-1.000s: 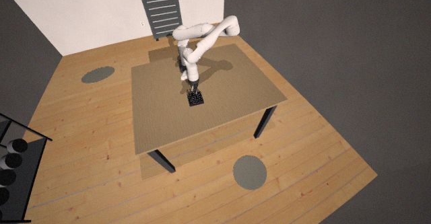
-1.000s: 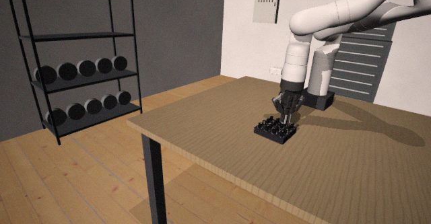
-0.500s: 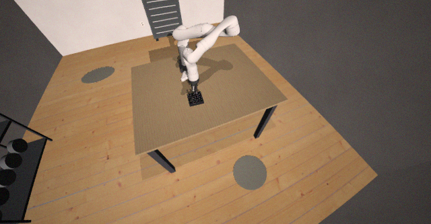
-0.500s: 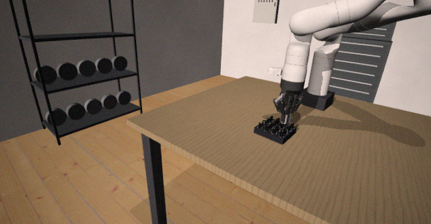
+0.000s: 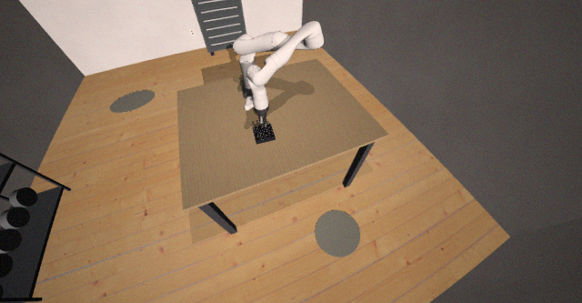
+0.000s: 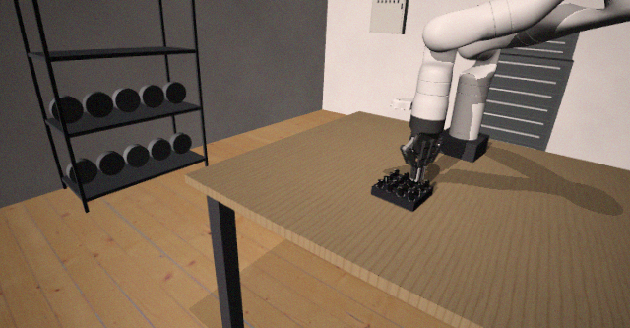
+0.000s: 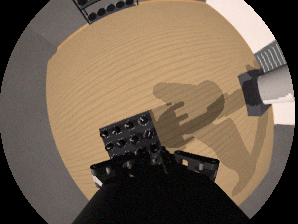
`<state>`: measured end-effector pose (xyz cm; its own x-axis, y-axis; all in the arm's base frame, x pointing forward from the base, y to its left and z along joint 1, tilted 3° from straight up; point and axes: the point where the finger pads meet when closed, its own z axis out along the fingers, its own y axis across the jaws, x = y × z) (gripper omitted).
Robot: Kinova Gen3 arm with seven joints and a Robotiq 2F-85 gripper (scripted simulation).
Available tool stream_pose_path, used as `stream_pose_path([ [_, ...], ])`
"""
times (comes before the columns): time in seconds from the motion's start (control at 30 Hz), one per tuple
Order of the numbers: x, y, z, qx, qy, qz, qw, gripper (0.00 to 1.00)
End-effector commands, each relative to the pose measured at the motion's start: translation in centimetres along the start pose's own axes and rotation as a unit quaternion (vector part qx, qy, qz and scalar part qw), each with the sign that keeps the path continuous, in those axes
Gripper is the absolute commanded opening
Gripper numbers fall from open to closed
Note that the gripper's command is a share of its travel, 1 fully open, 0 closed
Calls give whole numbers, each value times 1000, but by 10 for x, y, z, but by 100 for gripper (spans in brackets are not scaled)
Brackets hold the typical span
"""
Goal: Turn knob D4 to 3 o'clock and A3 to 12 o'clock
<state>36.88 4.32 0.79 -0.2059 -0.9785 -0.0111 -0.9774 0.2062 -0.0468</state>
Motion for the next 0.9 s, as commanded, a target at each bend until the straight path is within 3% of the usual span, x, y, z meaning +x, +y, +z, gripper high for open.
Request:
stream_pose_path([
  [0.0, 2, 1, 1, -1, 1, -3, 1000, 8],
  [0.43, 2, 1, 1, -1, 1, -3, 1000, 8],
  [0.47, 2, 1, 1, -1, 1, -3, 1000, 19],
  [0.87, 2, 1, 1, -1, 1, -3, 1000, 19],
])
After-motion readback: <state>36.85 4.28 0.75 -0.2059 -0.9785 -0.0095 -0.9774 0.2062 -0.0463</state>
